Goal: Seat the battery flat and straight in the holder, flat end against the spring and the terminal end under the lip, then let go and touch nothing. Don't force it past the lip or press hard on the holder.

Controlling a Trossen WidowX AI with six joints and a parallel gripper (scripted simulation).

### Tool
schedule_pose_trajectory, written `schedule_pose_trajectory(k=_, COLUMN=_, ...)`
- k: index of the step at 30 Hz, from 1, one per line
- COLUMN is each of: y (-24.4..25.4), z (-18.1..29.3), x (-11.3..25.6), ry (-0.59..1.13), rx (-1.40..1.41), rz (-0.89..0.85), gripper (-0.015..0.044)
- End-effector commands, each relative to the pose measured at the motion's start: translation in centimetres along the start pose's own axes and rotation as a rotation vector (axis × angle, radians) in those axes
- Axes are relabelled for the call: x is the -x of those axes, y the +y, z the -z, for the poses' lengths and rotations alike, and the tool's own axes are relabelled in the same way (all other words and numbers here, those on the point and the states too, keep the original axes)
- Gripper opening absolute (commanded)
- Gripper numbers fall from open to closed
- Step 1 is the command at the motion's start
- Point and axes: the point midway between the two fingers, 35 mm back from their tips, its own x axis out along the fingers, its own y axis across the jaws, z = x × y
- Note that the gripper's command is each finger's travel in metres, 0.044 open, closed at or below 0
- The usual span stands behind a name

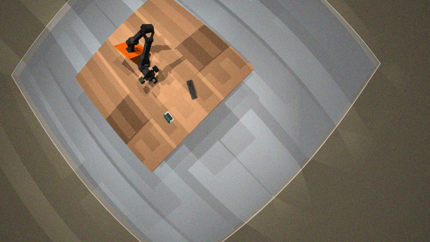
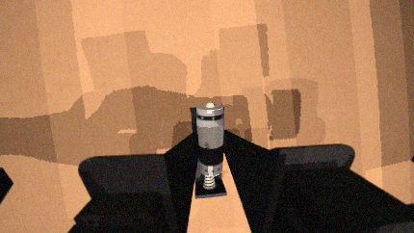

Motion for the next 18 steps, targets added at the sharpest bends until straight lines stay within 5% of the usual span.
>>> schedule_pose_trajectory(k=1, y=-0.22, z=0.22, x=-0.26, ry=-0.021, rx=-0.009, rz=0.008, gripper=0.0077)
schedule_pose_trajectory(k=18, y=-0.39, z=0.74, x=-1.0, ry=-0.104, rx=-0.014, rz=0.018, gripper=0.0077)
